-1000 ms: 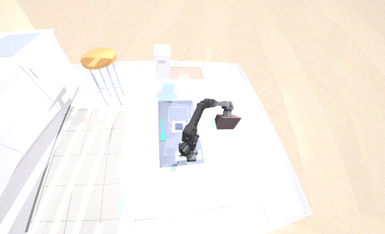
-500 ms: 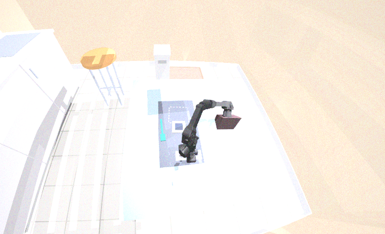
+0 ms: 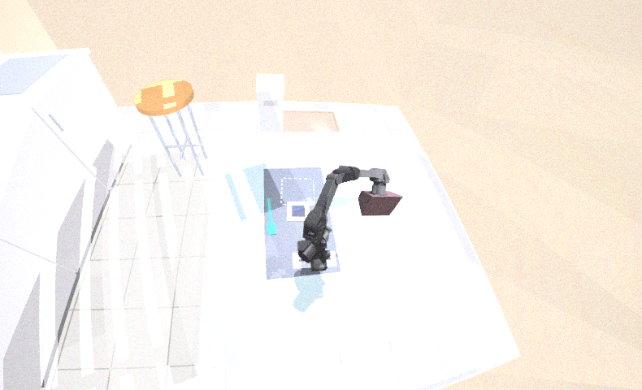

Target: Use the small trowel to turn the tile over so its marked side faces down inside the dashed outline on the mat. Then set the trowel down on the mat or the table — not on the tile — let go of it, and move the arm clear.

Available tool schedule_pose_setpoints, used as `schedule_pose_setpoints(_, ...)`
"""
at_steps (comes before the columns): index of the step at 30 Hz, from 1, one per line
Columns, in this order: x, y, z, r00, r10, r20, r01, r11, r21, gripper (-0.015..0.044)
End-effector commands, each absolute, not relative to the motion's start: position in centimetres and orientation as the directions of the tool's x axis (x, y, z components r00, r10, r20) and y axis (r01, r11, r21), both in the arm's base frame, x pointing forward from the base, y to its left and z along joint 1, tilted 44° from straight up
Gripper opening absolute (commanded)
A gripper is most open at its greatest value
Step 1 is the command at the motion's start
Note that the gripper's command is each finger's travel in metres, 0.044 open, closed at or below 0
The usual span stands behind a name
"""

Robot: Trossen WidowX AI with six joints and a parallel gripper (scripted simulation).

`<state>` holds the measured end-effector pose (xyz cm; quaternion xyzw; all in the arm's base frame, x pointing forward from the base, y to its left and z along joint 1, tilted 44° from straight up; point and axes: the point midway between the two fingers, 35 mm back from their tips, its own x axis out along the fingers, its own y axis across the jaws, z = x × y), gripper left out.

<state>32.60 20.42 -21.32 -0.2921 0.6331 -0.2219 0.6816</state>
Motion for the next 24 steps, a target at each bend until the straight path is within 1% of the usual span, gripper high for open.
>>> schedule_pose_setpoints(1,32.42,20.36,-21.62,0.094,-0.671,-0.735,-0.073,0.732,-0.677,0.0137)
schedule_pose_setpoints(2,32.42,20.36,-21.62,0.094,-0.671,-0.735,-0.073,0.732,-0.677,0.013)
schedule_pose_setpoints(10,32.42,20.36,-21.62,0.094,-0.671,-0.735,-0.093,0.73,-0.678,0.013)
schedule_pose_setpoints(24,32.42,20.36,-21.62,0.094,-0.671,-0.736,-0.484,0.615,-0.623,0.013)
